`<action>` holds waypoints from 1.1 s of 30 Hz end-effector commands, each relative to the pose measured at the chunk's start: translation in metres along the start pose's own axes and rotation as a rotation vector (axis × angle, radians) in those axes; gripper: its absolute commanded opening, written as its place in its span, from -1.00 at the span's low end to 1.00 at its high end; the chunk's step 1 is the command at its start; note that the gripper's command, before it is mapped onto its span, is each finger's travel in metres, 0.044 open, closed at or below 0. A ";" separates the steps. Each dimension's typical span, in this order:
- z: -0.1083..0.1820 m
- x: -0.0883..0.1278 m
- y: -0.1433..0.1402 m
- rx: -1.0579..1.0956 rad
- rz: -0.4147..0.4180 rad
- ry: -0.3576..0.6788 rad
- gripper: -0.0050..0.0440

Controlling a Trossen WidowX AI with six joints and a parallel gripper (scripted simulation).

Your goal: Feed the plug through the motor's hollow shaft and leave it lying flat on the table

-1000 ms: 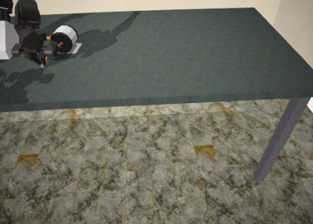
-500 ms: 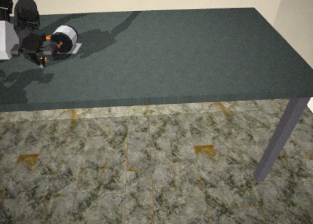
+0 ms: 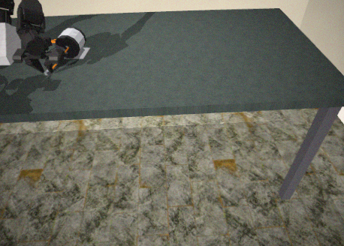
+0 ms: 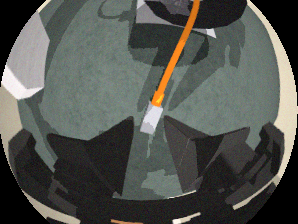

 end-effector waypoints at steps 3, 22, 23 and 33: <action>-0.001 -0.001 -0.001 0.000 -0.001 -0.001 -0.17; -0.001 -0.001 -0.001 0.000 -0.001 -0.001 -0.64; -0.001 -0.001 -0.001 0.000 -0.001 -0.001 -0.66; 0.007 0.001 0.014 -0.002 -0.001 -0.001 -0.80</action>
Point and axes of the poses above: the point midway between the two fingers, 35 mm back from their tips, its own x axis back along the fingers, its own y axis across the jaws, z = x × y, the point moved 1 cm from there along x, back along the fingers, and after that the axes turned 14 degrees about x, right-handed, at the moved point
